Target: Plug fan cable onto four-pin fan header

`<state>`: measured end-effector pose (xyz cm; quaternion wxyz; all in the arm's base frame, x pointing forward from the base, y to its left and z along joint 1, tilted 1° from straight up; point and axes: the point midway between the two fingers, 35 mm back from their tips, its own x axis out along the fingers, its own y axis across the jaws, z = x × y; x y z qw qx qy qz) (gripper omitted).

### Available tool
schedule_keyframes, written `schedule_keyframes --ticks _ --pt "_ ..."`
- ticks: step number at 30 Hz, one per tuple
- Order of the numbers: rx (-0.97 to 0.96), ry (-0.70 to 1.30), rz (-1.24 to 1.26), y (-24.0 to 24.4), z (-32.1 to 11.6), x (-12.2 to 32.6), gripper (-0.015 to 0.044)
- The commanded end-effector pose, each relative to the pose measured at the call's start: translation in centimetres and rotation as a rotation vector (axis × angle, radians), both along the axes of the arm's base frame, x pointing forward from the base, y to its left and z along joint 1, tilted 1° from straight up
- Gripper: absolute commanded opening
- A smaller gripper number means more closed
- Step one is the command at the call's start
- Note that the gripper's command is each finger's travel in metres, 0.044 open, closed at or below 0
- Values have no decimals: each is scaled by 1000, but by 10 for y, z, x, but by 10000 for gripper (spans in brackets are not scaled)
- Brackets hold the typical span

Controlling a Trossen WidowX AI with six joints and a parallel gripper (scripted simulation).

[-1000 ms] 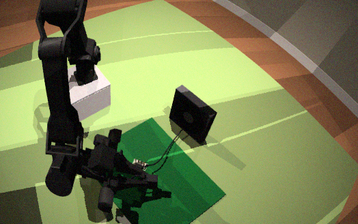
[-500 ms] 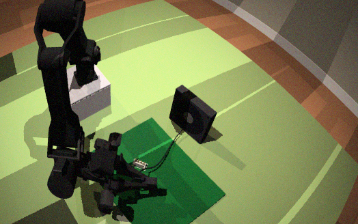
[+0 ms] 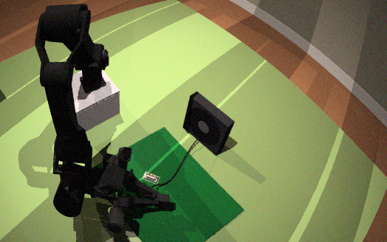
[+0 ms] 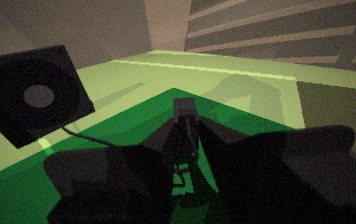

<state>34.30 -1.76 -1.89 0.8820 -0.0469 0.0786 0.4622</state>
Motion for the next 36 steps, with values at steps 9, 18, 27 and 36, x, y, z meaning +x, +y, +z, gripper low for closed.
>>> schedule_keyframes --ticks 9,18,27,36 --pt "3 -2 2 0 -10 0 0" --pt "3 -2 2 0 -19 0 0" --pt "3 -2 2 0 -27 0 0" --pt "-1 -1 1 0 -25 0 0"
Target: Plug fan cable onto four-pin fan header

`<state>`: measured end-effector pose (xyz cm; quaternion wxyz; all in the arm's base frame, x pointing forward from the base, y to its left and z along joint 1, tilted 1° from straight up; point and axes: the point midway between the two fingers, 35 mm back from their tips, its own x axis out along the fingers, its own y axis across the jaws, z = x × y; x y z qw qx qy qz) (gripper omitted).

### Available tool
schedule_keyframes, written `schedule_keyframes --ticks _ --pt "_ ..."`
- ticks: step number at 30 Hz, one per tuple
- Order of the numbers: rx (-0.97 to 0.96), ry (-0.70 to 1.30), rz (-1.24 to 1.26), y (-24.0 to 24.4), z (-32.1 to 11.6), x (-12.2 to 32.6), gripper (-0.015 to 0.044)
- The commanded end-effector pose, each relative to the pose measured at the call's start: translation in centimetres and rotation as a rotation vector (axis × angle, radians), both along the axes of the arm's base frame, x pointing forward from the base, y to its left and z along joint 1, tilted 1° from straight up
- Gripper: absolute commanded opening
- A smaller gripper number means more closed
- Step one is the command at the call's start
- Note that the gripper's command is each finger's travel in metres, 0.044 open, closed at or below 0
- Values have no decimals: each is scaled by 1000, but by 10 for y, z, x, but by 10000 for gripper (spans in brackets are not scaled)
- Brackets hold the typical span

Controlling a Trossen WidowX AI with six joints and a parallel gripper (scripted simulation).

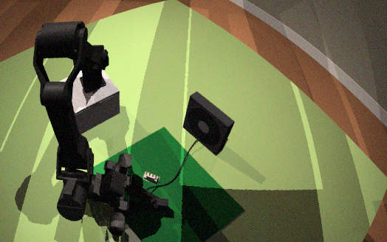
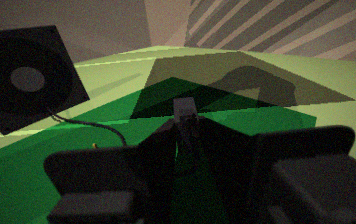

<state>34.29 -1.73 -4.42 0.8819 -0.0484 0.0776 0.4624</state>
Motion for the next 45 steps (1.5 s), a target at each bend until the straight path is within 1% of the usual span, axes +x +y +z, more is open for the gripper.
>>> schedule_keyframes --ticks 1,36,41,42,45 --pt "1 2 0 0 0 0 0" --pt "1 2 0 0 0 0 0" --pt "0 0 0 0 0 0 131" --pt "0 0 0 0 0 0 140" --pt "0 0 0 0 0 0 140"
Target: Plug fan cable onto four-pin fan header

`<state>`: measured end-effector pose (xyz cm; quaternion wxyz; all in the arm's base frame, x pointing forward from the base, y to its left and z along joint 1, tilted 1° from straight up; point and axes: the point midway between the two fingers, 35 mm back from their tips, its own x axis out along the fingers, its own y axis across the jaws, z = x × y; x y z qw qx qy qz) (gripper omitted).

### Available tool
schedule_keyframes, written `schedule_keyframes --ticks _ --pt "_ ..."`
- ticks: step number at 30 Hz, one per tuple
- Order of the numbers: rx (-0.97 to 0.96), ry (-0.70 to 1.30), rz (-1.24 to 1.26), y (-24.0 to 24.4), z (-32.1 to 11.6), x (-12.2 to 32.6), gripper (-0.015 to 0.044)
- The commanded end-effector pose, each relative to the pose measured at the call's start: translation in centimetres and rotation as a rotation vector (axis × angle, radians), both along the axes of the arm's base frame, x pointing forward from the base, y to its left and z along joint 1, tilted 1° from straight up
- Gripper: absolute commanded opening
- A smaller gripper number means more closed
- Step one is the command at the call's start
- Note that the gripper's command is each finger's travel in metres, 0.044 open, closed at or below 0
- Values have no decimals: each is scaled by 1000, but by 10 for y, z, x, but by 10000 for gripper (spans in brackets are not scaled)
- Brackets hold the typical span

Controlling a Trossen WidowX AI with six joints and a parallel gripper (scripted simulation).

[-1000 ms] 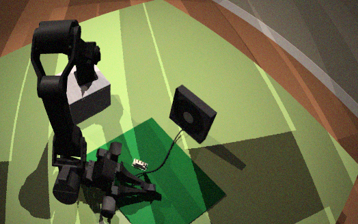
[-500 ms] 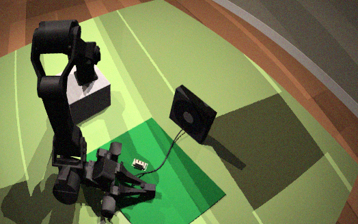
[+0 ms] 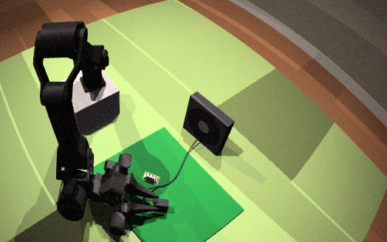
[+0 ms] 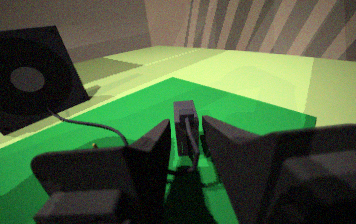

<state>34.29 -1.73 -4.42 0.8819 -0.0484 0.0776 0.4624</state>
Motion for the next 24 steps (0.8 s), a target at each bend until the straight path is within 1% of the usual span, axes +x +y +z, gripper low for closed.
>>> schedule_keyframes --ticks 1,24 --pt "0 0 0 0 0 0 140" --pt "-5 2 -2 -3 -1 -1 140"
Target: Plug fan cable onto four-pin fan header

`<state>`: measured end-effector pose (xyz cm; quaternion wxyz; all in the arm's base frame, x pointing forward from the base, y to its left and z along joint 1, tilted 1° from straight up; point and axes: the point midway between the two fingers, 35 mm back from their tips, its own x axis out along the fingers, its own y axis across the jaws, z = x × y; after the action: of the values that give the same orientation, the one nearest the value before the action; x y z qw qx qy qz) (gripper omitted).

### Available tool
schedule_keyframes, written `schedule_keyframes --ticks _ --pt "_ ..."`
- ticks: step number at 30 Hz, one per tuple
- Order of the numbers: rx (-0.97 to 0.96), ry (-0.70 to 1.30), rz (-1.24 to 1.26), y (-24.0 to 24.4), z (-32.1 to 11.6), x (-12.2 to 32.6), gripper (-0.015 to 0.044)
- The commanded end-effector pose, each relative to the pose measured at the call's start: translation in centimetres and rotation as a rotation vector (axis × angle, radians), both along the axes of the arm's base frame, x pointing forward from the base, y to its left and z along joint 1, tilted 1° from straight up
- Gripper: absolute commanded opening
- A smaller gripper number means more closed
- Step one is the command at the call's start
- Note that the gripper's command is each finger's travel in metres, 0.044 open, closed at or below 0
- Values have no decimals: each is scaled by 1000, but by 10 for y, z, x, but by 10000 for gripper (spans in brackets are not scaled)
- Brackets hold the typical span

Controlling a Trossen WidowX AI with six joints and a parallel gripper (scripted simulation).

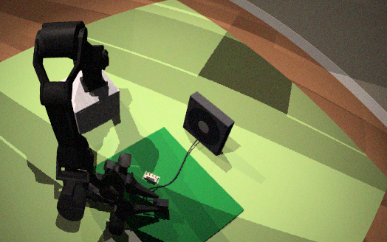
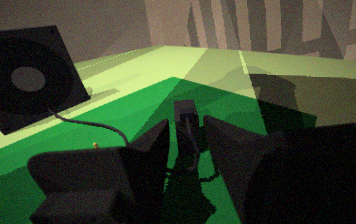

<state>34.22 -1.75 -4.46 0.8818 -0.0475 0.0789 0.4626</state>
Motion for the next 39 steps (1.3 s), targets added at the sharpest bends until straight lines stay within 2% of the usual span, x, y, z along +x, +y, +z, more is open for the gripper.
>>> schedule_keyframes --ticks 1,20,39 --pt "-8 1 -4 -4 -1 0 140" --pt "-46 25 -14 -33 -3 -14 140" --pt "-43 27 -5 -56 20 -35 140"
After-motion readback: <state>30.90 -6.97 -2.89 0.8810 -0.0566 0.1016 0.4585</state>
